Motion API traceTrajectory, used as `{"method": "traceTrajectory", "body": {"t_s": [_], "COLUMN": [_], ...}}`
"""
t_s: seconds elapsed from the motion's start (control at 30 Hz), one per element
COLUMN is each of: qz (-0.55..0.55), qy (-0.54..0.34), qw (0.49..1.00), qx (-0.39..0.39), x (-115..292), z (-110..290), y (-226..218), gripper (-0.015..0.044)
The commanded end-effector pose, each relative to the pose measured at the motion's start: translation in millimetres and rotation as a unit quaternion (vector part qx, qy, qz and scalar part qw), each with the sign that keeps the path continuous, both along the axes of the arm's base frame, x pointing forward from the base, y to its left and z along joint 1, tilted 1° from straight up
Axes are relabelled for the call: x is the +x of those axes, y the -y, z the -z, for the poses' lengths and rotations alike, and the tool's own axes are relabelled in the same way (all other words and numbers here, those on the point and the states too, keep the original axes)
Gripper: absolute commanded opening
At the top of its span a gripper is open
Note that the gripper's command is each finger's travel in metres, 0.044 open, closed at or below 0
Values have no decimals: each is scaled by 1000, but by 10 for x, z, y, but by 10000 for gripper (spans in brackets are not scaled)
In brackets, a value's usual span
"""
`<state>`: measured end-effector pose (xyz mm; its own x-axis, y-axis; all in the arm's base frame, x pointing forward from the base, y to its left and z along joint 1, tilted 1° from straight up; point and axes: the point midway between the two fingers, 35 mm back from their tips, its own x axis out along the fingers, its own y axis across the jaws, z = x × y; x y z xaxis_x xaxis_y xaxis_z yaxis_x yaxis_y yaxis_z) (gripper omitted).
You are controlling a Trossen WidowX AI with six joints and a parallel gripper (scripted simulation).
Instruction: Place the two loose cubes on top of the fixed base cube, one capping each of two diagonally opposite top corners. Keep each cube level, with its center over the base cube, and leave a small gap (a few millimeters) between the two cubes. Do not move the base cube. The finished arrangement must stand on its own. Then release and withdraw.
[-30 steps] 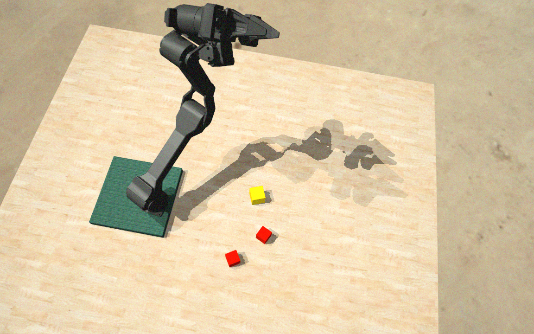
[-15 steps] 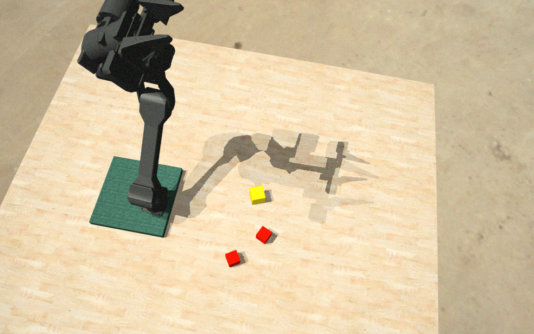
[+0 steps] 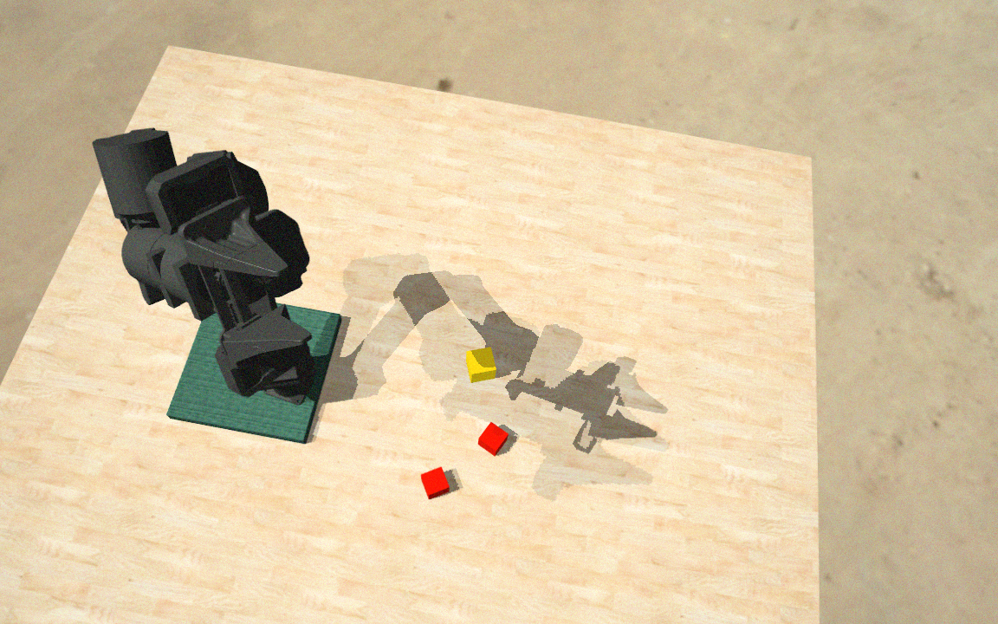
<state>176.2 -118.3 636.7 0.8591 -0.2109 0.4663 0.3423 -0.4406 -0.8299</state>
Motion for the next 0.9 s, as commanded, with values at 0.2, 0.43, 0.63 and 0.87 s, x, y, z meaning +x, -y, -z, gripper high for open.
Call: {"method": "traceTrajectory", "body": {"t_s": [0.2,0.43,0.63,0.87], "qz": [-60,-71,-57,-14], "qy": [-119,-250,-381,-540], "qw": [958,885,803,695], "qx": [256,387,455,474], "x": [1016,1686,2052,2142], "z": [1026,1986,2860,3817], "y": [579,480,119,-476], "gripper": [265,265,265,265]}}
